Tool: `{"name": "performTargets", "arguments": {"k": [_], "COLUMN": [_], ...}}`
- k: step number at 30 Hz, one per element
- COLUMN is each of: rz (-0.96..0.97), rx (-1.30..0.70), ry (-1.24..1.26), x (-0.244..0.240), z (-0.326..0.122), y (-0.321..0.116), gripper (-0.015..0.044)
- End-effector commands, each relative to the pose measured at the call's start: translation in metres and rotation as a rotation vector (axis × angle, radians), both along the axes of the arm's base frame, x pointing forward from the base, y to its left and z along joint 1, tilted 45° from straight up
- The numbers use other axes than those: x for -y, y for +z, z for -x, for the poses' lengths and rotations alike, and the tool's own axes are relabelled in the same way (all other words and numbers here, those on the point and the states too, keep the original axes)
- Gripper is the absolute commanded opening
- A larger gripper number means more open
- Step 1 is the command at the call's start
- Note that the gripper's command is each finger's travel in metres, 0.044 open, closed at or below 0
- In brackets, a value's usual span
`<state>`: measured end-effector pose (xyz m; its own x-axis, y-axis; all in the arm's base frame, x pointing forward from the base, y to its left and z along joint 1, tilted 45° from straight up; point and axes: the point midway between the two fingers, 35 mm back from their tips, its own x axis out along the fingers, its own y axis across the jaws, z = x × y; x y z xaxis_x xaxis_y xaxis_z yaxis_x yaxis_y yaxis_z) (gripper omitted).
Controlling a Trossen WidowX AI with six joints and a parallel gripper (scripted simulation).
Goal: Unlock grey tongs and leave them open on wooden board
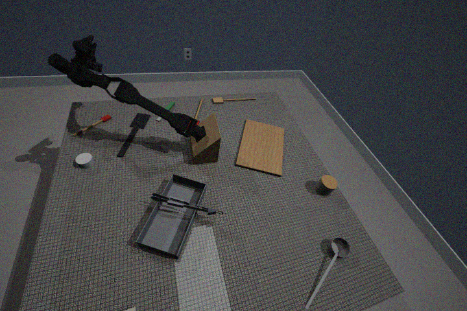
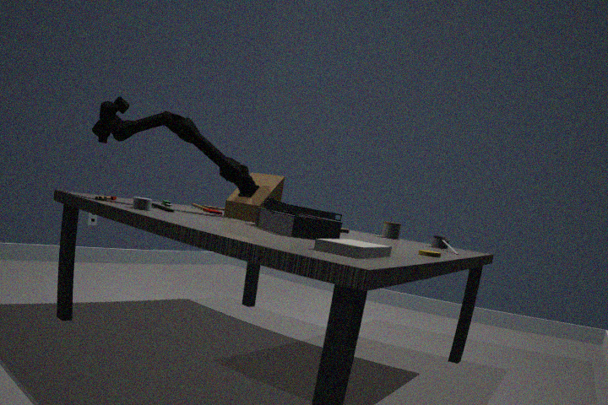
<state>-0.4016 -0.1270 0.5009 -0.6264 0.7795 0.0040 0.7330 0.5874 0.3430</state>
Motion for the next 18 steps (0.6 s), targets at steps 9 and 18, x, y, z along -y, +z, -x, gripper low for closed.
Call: {"name": "performTargets", "arguments": {"k": [9,18], "rz": [-0.161,-0.516], "rx": [0.143,0.356], "ry": [0.145,0.405], "x": [0.049,0.134], "z": [-0.015,-0.059], "y": [-0.002,-0.007], "gripper": [0.0440,0.0440]}}
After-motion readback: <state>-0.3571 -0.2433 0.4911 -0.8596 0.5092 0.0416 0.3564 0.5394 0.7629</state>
